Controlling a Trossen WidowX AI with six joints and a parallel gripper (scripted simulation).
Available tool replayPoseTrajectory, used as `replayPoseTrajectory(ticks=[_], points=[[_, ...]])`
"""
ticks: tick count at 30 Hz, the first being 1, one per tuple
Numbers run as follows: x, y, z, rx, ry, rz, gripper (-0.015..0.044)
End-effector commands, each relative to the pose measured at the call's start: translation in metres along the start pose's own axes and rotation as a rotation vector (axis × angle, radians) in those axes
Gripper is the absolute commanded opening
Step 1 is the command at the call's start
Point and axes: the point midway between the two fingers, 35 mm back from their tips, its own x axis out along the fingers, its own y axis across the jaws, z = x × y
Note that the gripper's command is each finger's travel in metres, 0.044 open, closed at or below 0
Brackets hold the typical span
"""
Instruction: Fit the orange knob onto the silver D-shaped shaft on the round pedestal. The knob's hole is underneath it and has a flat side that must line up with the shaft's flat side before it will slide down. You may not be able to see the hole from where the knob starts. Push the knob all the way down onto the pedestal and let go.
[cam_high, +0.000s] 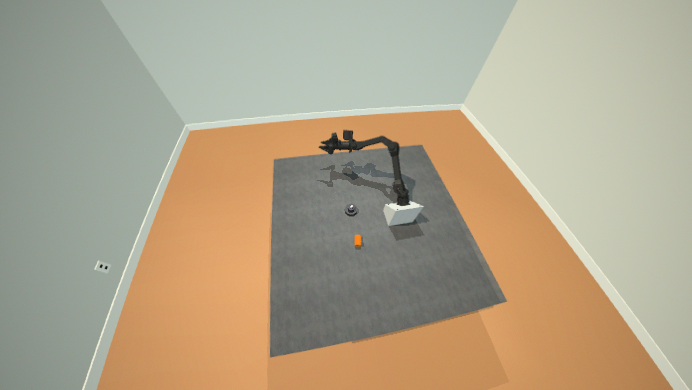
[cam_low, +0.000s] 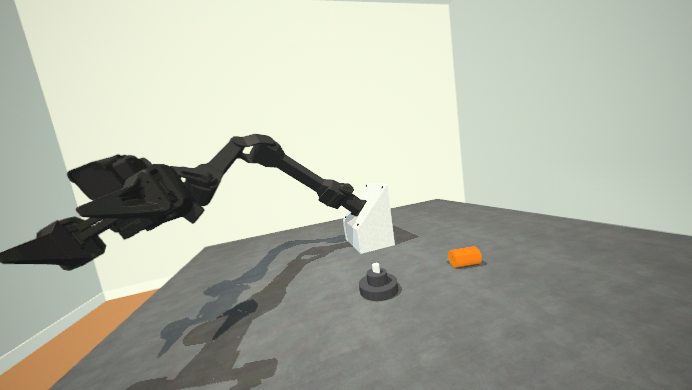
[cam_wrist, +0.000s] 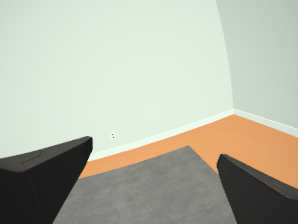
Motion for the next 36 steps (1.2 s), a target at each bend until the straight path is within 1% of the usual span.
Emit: replayPoseTrajectory(ticks=[1,6,10,14,18,23,28,32,36], points=[[0.028,0.048,-0.049,0.266,0.147,0.060,0.0440],[0.047,0.108,-0.098,0.548,0.333,0.085,0.0440],[0.052,0.158,-0.136,0.754,0.500,0.067,0.0440],[0.049,0.211,-0.172,0.930,0.675,0.019,0.0440],[0.037,0.264,-0.205,1.071,0.852,-0.064,0.0440],[0.009,0.329,-0.243,1.194,1.064,-0.222,0.0440],[-0.031,0.386,-0.277,1.248,1.237,-0.435,0.0440],[-0.069,0.424,-0.299,1.242,1.324,-0.630,0.0440],[-0.111,0.454,-0.317,1.199,1.355,-0.833,0.0440]])
